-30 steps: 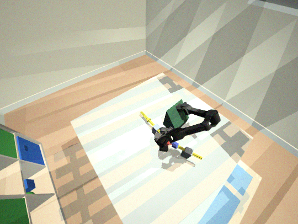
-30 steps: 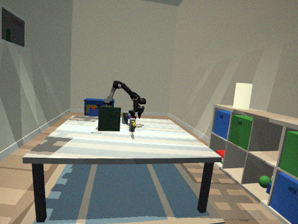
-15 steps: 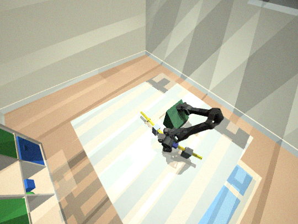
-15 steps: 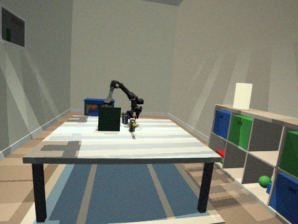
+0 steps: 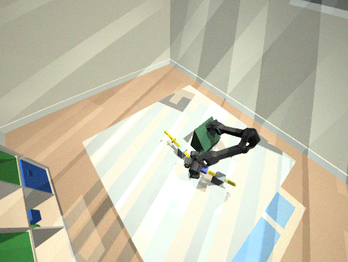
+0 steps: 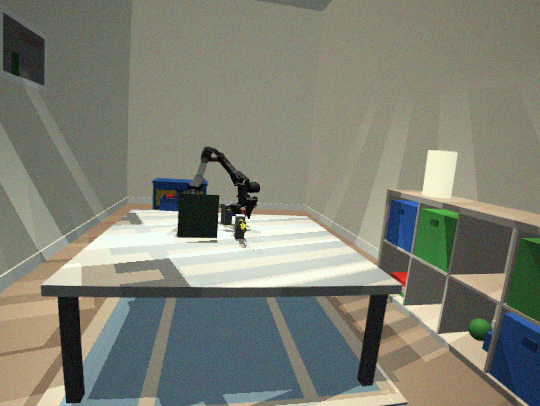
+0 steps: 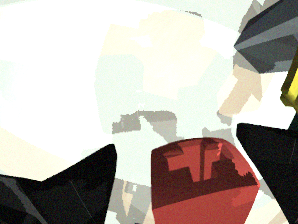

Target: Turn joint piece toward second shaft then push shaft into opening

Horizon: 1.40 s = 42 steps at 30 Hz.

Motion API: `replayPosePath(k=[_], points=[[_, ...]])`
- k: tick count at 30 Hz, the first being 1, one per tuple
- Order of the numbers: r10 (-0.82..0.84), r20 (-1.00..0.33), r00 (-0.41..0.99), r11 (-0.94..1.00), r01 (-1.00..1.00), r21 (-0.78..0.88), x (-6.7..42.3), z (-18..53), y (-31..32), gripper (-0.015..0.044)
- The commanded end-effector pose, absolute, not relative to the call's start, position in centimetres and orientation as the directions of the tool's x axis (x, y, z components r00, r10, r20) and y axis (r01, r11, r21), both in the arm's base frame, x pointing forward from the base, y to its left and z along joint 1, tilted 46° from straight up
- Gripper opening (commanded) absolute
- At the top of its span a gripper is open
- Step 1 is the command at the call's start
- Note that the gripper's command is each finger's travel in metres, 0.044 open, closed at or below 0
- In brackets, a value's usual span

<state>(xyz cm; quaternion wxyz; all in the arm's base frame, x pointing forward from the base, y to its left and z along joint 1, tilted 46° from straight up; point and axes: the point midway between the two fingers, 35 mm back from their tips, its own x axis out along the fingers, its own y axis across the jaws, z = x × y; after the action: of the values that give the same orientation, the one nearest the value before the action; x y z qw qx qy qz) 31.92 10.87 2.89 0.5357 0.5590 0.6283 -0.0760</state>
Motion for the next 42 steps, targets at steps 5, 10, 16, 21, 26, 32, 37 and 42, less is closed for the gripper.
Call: replayPosePath(k=[5,10,16,21,26,32,37,42], points=[[0.617,-0.763,0.195,0.362,0.790,0.495,31.84,2.52,10.88,0.0256],[0.617,-0.763,0.195,0.362,0.790,0.495,31.84,2.52,10.88,0.0182],[0.617,-0.763,0.195,0.362,0.790,0.495,31.84,2.52,10.88,0.0182],[0.617,-0.763,0.195,0.362,0.790,0.495,31.84,2.52,10.88,0.0182],[0.617,-0.763,0.195,0.362,0.790,0.495,31.84,2.52,10.88,0.0182],[0.617,-0.763,0.195,0.362,0.790,0.495,31.84,2.52,10.88,0.0182],[0.617,-0.763,0.195,0.362,0.790,0.495,31.84,2.52,10.88,0.0182],[0.617,-0.763,0.195,0.362,0.790,0.495,31.84,2.52,10.88,0.0182]])
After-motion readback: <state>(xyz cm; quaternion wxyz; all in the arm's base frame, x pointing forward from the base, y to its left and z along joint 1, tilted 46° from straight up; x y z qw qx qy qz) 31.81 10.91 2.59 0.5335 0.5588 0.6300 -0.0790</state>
